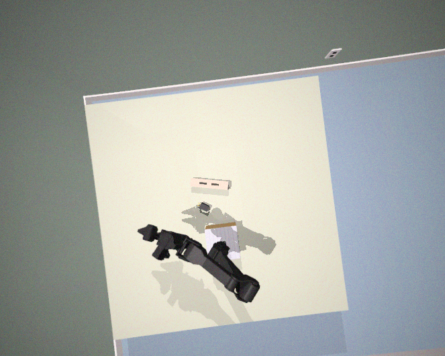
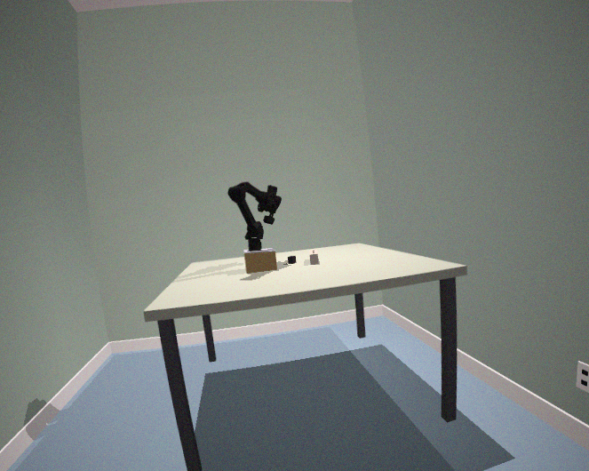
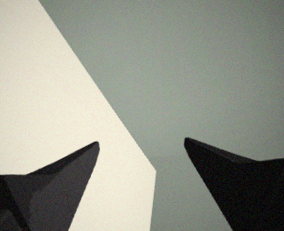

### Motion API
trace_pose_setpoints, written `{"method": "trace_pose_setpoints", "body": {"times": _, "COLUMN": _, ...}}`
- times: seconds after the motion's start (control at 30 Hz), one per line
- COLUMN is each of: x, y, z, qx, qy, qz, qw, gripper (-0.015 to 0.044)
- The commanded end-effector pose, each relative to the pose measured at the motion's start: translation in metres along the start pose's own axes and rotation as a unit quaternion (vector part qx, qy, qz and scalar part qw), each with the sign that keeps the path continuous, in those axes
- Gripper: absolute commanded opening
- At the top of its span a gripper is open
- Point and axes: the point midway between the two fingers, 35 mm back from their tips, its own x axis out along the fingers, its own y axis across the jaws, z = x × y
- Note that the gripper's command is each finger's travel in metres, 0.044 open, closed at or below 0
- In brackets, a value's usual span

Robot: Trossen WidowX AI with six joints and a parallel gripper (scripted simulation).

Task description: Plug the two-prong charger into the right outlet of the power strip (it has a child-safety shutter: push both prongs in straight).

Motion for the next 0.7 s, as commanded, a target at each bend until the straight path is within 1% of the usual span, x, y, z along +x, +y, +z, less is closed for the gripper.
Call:
{"method": "trace_pose_setpoints", "body": {"times": 0.0, "x": 0.003, "y": 0.01, "z": -0.026, "qx": 0.056, "qy": 0.048, "qz": 0.028, "qw": 0.997, "gripper": 0.044}}
{"method": "trace_pose_setpoints", "body": {"times": 0.33, "x": 0.001, "y": 0.046, "z": -0.085, "qx": 0.192, "qy": 0.16, "qz": 0.087, "qw": 0.964, "gripper": 0.044}}
{"method": "trace_pose_setpoints", "body": {"times": 0.67, "x": -0.013, "y": 0.088, "z": -0.132, "qx": 0.317, "qy": 0.269, "qz": 0.143, "qw": 0.898, "gripper": 0.044}}
